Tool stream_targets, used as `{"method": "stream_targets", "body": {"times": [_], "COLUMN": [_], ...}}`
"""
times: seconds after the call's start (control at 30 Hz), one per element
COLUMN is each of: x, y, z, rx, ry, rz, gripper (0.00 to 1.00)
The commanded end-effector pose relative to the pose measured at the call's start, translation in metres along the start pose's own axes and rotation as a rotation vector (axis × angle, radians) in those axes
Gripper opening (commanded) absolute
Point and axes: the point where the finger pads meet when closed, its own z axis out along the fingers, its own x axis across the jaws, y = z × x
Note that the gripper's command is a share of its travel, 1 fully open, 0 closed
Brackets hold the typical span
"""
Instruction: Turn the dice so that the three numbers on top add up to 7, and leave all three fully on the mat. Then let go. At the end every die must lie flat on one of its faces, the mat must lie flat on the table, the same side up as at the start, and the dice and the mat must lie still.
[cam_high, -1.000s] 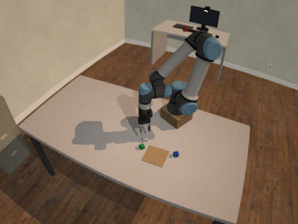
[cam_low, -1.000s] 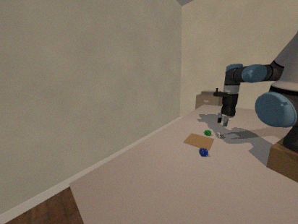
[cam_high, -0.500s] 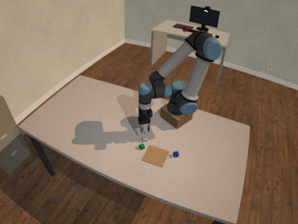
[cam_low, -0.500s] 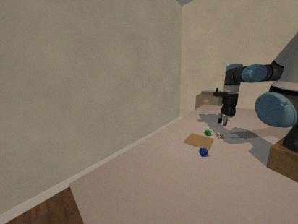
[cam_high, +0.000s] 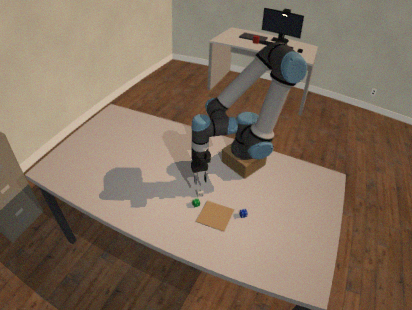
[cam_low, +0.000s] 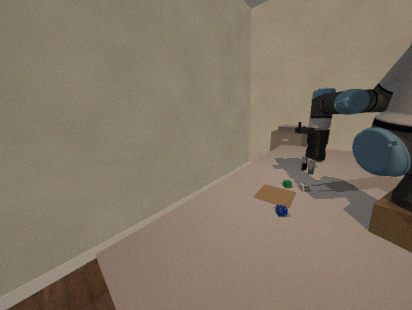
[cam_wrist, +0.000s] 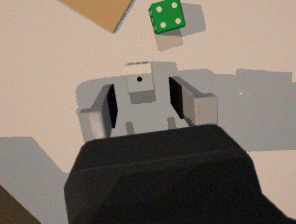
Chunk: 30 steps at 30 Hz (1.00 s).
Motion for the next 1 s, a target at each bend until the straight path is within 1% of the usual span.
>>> {"method": "stream_targets", "body": {"times": [0.0, 0.63, 0.97], "x": [0.000, 0.000, 0.000], "y": [0.000, 0.000, 0.000], "z": [0.000, 0.001, 0.011], "rx": [0.000, 0.000, 0.000], "ry": [0.001, 0.001, 0.001], "rz": [0.000, 0.000, 0.000], "gripper": [0.87, 0.87, 0.87]}}
